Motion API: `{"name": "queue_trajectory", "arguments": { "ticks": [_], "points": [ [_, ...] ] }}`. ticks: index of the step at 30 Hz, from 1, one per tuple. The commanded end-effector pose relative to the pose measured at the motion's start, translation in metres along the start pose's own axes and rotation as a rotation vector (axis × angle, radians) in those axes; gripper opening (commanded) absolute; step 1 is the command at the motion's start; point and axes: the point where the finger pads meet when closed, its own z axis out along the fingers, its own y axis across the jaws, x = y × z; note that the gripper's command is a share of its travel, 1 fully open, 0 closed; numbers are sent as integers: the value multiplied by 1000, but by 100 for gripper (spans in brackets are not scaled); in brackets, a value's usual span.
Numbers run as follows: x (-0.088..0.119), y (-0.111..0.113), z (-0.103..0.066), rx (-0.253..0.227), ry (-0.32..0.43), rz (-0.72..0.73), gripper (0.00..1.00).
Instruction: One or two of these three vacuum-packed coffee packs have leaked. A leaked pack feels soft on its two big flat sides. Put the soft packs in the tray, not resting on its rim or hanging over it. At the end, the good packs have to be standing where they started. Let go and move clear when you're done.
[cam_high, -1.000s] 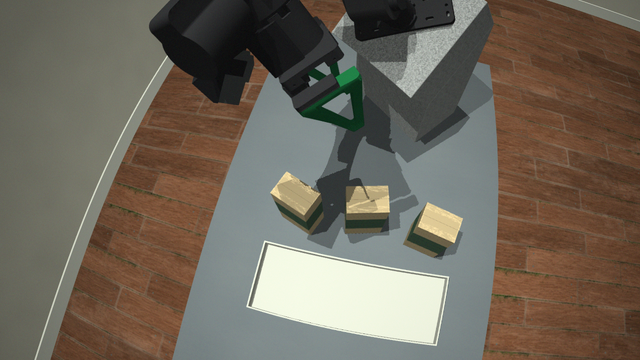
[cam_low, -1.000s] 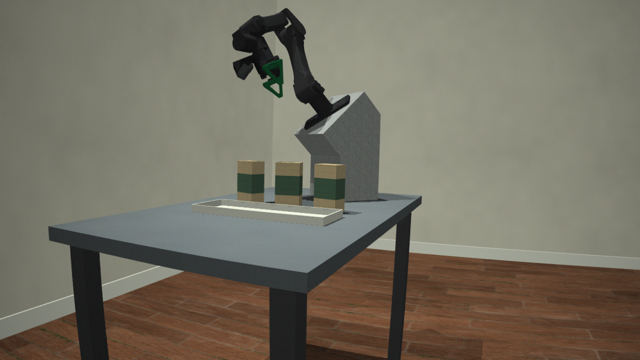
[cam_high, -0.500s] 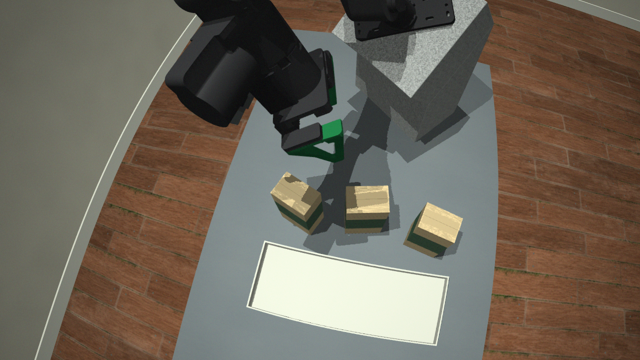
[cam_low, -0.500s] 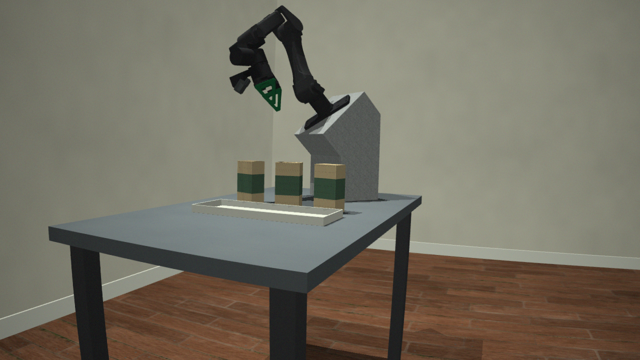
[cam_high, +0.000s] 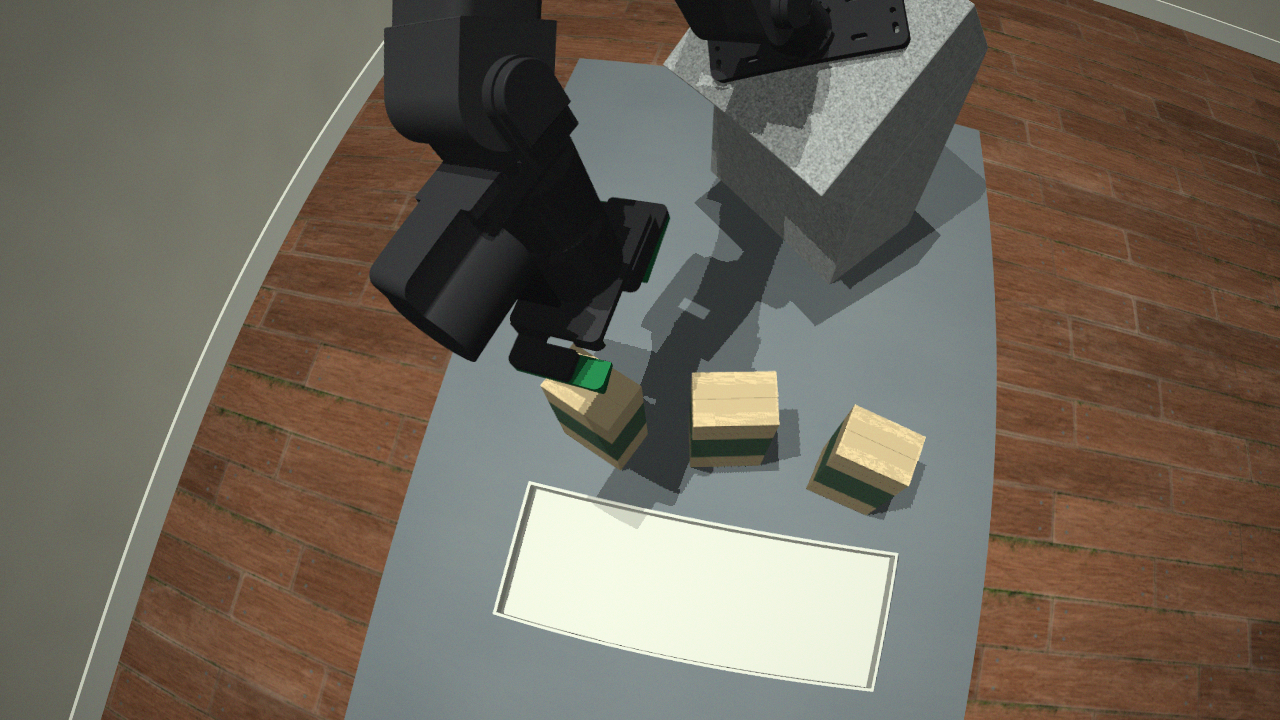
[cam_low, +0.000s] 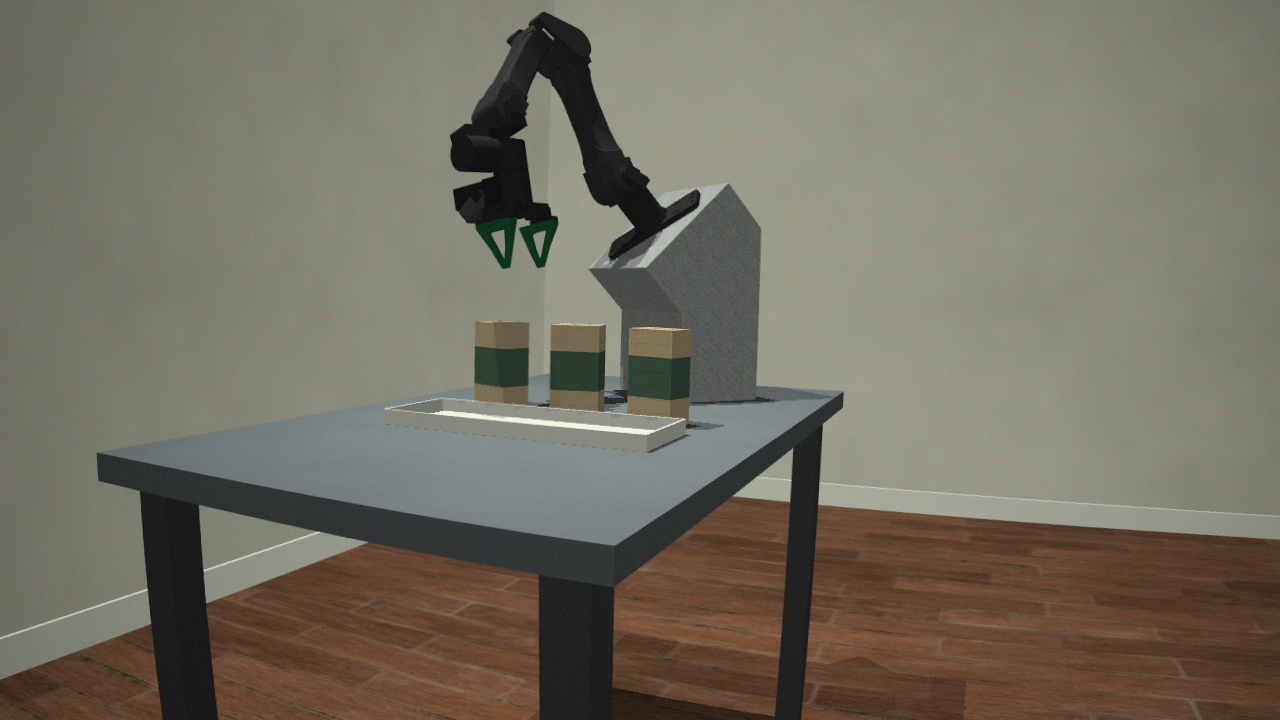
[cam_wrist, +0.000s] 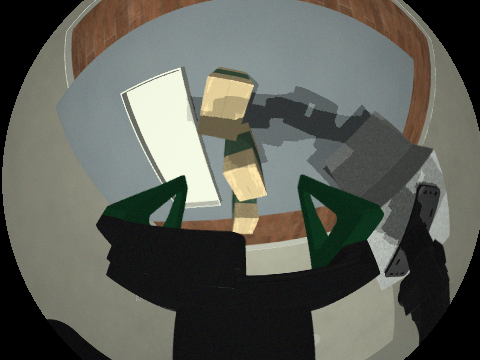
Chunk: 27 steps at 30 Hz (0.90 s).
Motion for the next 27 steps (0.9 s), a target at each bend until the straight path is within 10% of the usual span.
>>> {"name": "queue_trajectory", "arguments": {
  "ticks": [1,26,27],
  "points": [
    [-21,12,21,-39,-117,171,100],
    [-34,23,26,-75,-172,270,100],
    [-34,23,26,-75,-172,270,79]
  ]
}}
